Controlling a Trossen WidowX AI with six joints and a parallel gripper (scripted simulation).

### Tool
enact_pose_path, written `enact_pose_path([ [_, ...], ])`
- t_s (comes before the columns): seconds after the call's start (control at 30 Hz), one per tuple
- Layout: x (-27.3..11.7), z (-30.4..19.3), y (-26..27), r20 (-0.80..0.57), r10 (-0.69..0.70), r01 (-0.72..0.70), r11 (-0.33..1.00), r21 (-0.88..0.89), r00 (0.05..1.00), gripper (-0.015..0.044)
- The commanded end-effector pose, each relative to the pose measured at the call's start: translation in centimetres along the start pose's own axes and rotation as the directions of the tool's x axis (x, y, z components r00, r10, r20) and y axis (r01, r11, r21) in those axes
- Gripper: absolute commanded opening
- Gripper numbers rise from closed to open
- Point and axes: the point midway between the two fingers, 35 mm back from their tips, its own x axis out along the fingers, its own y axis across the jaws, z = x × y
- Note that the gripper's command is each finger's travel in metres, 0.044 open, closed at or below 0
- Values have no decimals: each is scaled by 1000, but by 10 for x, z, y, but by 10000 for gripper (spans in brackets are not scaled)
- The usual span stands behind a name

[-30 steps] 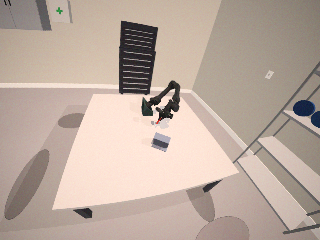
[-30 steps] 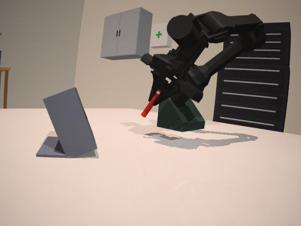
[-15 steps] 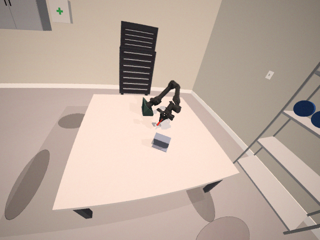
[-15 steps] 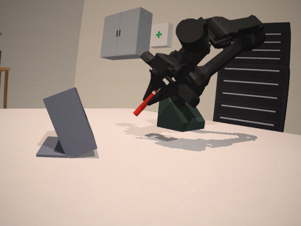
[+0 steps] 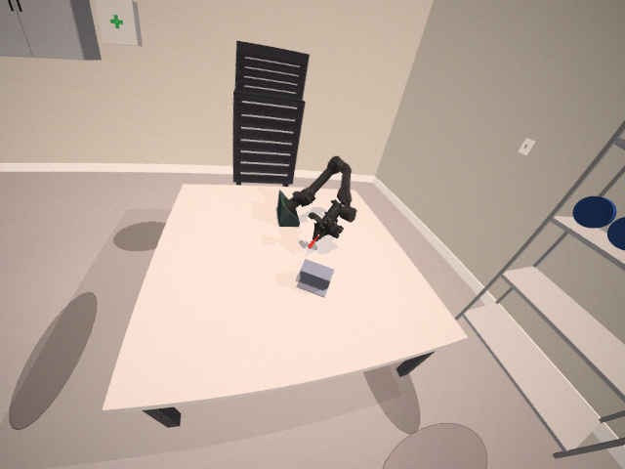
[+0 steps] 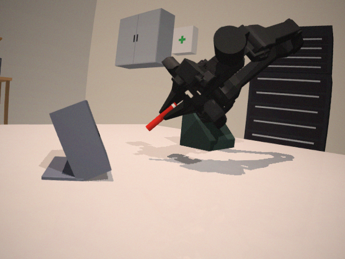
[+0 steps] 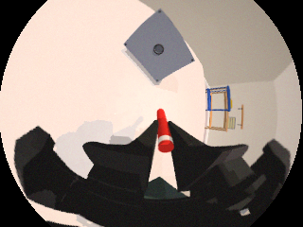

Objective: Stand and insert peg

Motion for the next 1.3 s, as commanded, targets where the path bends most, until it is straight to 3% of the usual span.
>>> enact_pose_path([
  [0.0,0,5,2,41,-19,19,1000,3,999,0],
  [1.27,-10,45,22,358,-104,84,994,70,928,0],
])
